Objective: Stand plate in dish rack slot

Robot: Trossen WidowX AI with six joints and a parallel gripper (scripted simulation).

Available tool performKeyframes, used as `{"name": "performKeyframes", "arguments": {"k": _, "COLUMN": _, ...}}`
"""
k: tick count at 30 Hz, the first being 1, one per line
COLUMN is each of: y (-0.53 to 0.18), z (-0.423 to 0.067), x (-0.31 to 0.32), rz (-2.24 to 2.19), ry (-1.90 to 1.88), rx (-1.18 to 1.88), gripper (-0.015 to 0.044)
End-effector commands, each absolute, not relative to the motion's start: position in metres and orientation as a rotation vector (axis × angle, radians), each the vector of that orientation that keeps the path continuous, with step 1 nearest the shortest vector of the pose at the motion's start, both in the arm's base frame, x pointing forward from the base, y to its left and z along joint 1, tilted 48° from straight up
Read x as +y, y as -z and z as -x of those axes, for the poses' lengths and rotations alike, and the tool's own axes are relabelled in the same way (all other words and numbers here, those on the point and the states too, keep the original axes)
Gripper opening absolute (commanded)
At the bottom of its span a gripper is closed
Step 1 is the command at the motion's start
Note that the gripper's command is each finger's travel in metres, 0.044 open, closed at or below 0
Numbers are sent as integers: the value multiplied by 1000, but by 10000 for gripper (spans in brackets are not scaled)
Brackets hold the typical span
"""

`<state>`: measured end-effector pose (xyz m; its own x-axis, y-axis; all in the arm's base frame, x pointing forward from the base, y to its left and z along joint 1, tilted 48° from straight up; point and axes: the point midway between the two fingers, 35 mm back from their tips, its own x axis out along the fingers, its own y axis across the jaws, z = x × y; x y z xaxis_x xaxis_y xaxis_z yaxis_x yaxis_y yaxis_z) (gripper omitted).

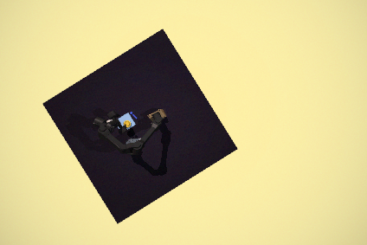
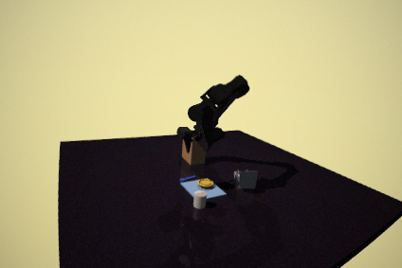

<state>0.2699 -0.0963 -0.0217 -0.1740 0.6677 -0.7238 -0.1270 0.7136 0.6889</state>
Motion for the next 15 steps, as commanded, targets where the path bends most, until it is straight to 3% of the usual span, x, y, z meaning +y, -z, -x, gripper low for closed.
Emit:
{"name": "performKeyframes", "arguments": {"k": 1, "y": -12, "z": -294, "x": -98, "rz": -496, "ry": -761, "rx": 1482, "gripper": 400}}
{"name": "performKeyframes", "arguments": {"k": 7, "y": -26, "z": -304, "x": -96, "rz": -517, "ry": -767, "rx": 1433, "gripper": 400}}
{"name": "performKeyframes", "arguments": {"k": 15, "y": 46, "z": -298, "x": -22, "rz": -519, "ry": -768, "rx": 1431, "gripper": 400}}
